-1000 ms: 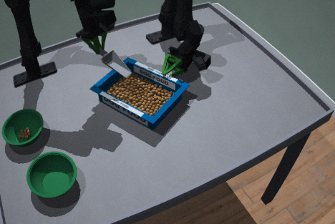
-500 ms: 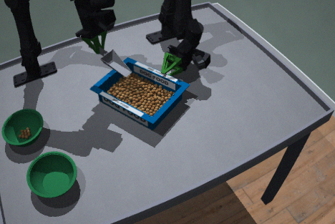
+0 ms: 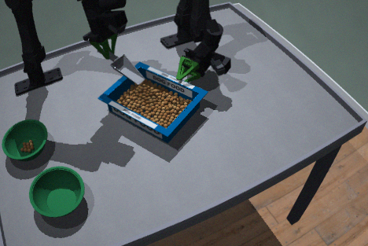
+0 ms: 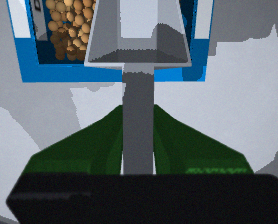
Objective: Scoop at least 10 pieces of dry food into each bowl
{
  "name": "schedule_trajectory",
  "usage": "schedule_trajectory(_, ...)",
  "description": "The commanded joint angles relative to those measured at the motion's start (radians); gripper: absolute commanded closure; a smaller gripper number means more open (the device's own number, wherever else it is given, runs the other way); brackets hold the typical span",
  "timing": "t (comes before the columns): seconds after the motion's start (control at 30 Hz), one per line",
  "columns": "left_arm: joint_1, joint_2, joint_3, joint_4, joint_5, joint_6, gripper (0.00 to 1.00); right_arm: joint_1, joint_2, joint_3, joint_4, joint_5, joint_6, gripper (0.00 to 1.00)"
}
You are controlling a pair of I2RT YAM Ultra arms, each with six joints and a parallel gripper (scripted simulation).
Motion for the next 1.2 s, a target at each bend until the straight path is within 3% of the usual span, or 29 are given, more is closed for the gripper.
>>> schedule_trajectory(0.0, -0.006, -0.050, 0.034, 0.042, 0.012, 0.009, 0.74, -0.005, -0.036, 0.014, 0.034, 0.016, 0.006, 1.00)
schedule_trajectory(1.03, -0.043, -0.118, 0.071, -0.030, -0.013, -0.008, 0.74, -0.005, -0.036, 0.014, 0.034, 0.016, 0.006, 1.00)
schedule_trajectory(1.07, -0.041, -0.119, 0.071, -0.025, -0.011, -0.007, 1.00, -0.005, -0.036, 0.014, 0.034, 0.016, 0.006, 1.00)
schedule_trajectory(1.17, -0.028, -0.121, 0.076, -0.028, -0.012, -0.006, 1.00, -0.005, -0.036, 0.014, 0.034, 0.016, 0.006, 1.00)
